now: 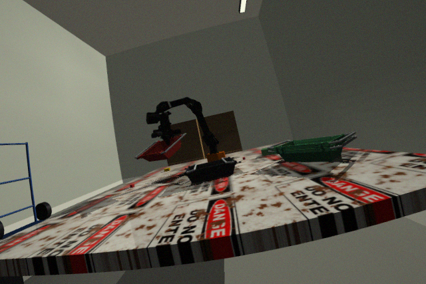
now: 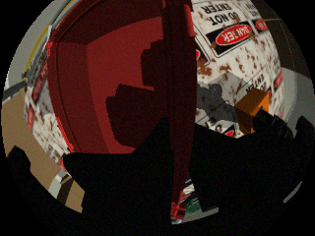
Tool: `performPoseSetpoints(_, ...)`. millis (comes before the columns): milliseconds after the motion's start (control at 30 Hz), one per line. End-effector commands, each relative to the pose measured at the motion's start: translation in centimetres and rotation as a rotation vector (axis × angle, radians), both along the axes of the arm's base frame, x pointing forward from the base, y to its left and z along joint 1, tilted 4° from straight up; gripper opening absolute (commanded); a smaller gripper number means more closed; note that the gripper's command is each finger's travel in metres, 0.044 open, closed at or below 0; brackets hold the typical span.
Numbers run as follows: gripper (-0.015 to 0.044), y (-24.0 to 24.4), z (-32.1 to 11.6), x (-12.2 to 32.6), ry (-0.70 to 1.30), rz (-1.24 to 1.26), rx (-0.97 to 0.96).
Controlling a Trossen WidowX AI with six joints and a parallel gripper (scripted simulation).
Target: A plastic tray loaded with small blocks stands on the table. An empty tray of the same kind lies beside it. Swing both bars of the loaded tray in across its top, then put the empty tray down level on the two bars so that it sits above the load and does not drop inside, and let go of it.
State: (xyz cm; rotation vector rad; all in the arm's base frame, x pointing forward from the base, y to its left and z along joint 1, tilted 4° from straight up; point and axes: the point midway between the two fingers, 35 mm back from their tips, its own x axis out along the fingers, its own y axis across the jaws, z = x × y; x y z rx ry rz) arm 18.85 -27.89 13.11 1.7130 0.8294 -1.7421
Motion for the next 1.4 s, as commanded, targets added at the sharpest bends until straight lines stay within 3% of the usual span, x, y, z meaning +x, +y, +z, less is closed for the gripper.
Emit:
performPoseSetpoints(0,0.0,0.9,0.5,1.7,-0.02,0.043,-0.01)
performPoseSetpoints(1367,0.0,14.1,0.7,12.2,-0.044,0.496,0.015)
